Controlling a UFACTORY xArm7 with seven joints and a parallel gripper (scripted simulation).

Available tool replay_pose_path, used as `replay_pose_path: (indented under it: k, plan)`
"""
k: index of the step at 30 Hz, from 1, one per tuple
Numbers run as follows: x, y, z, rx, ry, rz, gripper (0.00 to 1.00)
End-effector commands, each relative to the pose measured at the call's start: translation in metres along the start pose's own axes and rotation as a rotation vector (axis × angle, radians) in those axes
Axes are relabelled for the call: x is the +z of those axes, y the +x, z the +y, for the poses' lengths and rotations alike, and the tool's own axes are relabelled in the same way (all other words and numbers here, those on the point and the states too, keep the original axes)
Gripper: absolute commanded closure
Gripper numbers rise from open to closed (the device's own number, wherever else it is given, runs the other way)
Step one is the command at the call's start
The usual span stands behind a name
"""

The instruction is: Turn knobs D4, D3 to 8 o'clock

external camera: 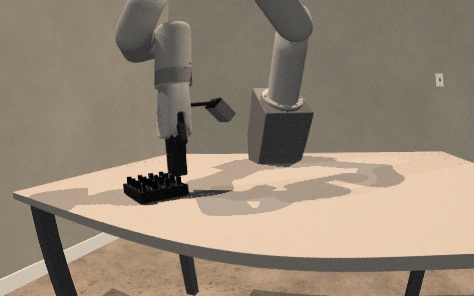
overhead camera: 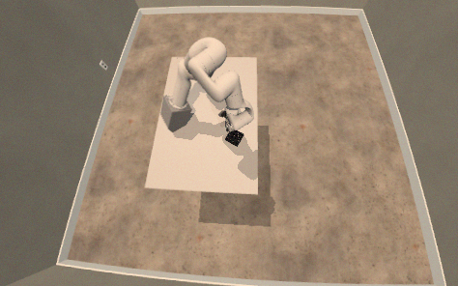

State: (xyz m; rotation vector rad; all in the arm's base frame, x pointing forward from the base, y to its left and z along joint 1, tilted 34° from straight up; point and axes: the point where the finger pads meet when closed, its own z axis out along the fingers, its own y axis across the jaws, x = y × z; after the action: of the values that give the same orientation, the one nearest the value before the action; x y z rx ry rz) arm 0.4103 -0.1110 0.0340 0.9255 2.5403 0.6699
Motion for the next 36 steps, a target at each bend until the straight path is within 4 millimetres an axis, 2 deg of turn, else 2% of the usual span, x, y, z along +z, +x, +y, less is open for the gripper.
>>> replay_pose_path:
  k: [1,36]
  plan:
    - [-0.001,-0.001,0.0,0.0,0.001,-0.002,0.81]
    - [0.011,-0.001,0.0,0.0,0.001,-0.002,0.81]
